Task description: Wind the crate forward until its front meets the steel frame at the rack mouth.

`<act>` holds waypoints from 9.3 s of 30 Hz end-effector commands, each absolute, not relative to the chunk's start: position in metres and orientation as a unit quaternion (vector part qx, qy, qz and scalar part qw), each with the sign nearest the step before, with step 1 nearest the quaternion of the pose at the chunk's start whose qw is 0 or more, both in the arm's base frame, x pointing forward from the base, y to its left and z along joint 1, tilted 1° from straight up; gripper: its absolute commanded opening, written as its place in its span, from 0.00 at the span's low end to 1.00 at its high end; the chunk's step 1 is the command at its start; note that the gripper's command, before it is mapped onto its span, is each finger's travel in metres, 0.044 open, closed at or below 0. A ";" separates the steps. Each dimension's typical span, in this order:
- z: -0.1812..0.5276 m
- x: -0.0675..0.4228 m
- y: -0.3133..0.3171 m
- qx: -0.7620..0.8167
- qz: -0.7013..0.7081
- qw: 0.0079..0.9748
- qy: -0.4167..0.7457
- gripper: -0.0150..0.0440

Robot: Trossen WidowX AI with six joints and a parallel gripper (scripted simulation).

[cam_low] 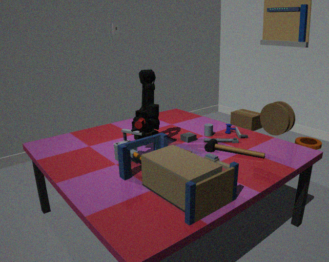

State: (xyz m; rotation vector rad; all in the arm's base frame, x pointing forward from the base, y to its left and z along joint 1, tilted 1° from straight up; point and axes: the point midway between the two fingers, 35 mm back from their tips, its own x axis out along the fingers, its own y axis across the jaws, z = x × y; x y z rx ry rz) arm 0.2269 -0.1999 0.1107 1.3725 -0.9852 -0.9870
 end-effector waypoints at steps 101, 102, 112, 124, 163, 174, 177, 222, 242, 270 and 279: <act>0.096 0.228 -0.200 0.590 -0.426 0.549 -0.411 0.25; 0.096 0.228 -0.200 0.590 -0.427 0.549 -0.411 0.25; 0.093 0.228 -0.200 0.591 -0.428 0.548 -0.410 0.25; 0.091 0.228 -0.201 0.591 -0.430 0.546 -0.409 0.25; 0.089 0.227 -0.200 0.590 -0.433 0.548 -0.405 0.66; 0.089 0.227 -0.200 0.590 -0.433 0.548 -0.405 0.66; 0.089 0.227 -0.200 0.590 -0.433 0.548 -0.405 0.66; 0.097 0.229 -0.200 0.589 -0.434 0.548 -0.405 0.66; 0.066 0.231 -0.166 0.626 -0.468 0.491 -0.386 0.66; 0.094 0.195 -0.096 0.631 -0.404 0.506 -0.427 0.66; 0.094 0.195 -0.096 0.631 -0.404 0.506 -0.427 0.66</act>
